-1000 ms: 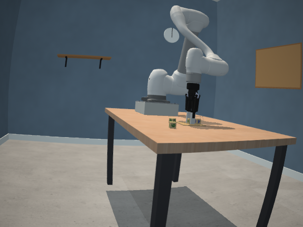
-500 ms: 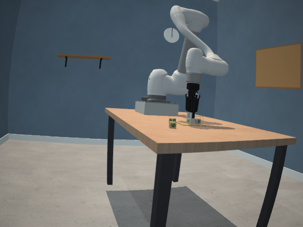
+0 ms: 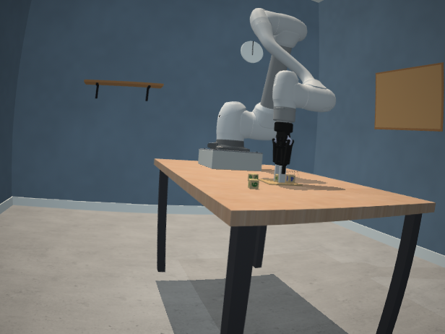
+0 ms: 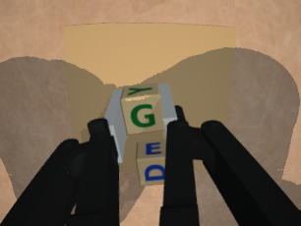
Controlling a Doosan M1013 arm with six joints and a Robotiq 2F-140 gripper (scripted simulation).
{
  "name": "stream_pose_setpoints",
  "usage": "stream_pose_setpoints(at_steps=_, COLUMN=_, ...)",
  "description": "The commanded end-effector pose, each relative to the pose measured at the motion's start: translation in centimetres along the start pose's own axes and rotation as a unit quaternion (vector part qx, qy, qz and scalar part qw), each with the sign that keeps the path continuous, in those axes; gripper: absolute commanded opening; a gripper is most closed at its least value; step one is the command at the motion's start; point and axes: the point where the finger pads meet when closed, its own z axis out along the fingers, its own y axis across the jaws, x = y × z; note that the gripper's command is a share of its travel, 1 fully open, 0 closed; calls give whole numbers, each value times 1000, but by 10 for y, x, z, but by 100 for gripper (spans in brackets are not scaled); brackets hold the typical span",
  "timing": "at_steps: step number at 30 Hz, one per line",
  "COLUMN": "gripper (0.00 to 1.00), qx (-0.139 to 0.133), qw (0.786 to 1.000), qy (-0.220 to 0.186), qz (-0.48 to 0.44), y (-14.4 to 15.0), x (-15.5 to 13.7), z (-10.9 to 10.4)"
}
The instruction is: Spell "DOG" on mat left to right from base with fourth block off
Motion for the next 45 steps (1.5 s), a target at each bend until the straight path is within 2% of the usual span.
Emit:
stream_pose_setpoints(at_steps=1, gripper=16, qx=0, qw=1000, qy=0, qz=0, y=0, x=0, z=0)
stream_pose_setpoints(at_steps=21, gripper=16, qx=0, qw=1000, qy=0, qz=0, y=0, x=0, z=-3)
stream_pose_setpoints(at_steps=25, gripper=16, qx=0, qw=1000, qy=0, qz=0, y=0, x=0, z=-20)
stream_pose_setpoints(at_steps=27, gripper=16, qx=0, qw=1000, qy=0, qz=0, y=0, x=0, z=-20)
stream_pose_setpoints(at_steps=35, gripper=16, qx=0, qw=1000, qy=0, qz=0, y=0, x=0, z=-77)
stream_pose_setpoints(at_steps=38, gripper=16, qx=0, qw=1000, qy=0, qz=0, y=0, x=0, z=-93)
stream_pose_setpoints(at_steps=45, gripper=16, qx=0, qw=1000, qy=0, qz=0, y=0, x=0, z=-100)
